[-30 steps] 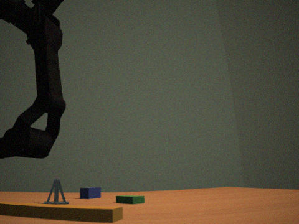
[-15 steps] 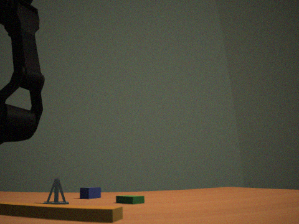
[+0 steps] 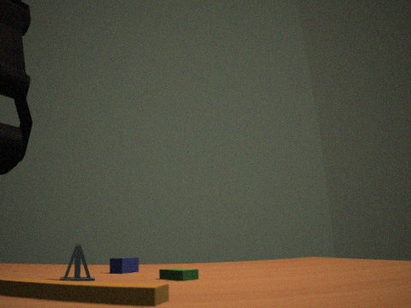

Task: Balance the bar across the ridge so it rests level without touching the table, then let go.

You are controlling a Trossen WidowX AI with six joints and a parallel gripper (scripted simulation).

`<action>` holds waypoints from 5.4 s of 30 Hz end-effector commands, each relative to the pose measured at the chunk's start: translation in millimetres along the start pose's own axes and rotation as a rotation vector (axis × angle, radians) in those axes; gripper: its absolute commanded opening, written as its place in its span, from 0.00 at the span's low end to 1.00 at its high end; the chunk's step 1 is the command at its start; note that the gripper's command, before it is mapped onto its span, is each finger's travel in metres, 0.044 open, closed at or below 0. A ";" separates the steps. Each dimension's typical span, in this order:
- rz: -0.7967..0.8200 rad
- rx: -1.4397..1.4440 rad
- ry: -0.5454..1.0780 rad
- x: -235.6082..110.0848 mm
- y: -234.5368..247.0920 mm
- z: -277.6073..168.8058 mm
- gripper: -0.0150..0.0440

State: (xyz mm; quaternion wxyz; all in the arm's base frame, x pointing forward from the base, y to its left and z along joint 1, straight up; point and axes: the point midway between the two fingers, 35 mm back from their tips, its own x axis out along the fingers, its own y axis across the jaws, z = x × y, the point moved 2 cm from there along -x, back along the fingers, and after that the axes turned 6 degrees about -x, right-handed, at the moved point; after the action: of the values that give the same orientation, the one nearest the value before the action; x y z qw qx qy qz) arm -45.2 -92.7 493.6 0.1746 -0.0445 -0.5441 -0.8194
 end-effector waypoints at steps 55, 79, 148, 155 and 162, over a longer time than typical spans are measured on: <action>-0.818 -0.189 -0.889 -31.9 -128.6 207.4 0.79; -1.203 -0.141 -1.159 -136.6 -160.8 247.5 0.79; -1.920 0.654 -1.638 -421.1 -150.3 59.4 0.79; -1.927 0.749 -1.657 -428.0 -151.4 30.3 0.79; -1.934 0.880 -1.658 -436.1 -150.9 -7.9 0.79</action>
State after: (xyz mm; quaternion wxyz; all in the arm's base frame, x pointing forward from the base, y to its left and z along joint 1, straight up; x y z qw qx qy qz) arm 308.2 70.7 251.5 -0.8508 -0.0715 -0.5059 -0.1225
